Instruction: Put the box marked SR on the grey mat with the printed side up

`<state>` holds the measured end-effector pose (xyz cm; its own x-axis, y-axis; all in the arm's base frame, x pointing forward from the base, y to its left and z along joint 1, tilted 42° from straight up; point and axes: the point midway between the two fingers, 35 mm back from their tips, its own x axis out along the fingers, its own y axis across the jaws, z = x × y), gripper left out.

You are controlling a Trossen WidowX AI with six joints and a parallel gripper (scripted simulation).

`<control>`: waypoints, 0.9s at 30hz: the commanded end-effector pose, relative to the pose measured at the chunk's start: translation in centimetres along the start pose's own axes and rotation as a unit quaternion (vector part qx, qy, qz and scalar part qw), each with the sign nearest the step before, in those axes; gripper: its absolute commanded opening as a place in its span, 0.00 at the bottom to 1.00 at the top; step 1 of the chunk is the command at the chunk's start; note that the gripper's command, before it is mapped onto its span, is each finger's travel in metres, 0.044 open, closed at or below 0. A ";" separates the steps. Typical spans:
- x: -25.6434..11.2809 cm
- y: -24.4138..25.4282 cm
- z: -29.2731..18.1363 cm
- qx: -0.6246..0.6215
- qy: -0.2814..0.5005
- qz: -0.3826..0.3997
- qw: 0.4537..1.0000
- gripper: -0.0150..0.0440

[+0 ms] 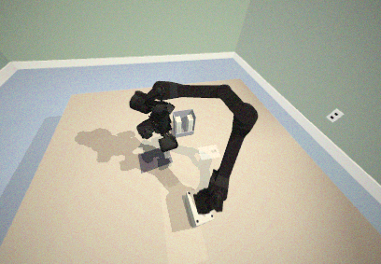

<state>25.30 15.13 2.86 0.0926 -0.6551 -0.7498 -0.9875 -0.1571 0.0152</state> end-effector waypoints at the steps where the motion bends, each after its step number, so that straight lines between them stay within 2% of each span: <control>1: -0.3 0.1 0.0 0.001 -0.004 -0.011 1.000 0.66; 8: -2.7 0.9 -0.1 0.004 -0.028 -0.123 0.992 0.66; 21: -2.5 0.7 0.1 0.003 -0.027 -0.105 0.994 0.66; 27: -4.2 0.8 -0.1 0.004 -0.027 -0.106 0.994 0.92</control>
<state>24.24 16.97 5.32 0.2900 -0.5726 -0.7668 -0.9476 -0.2838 -0.1465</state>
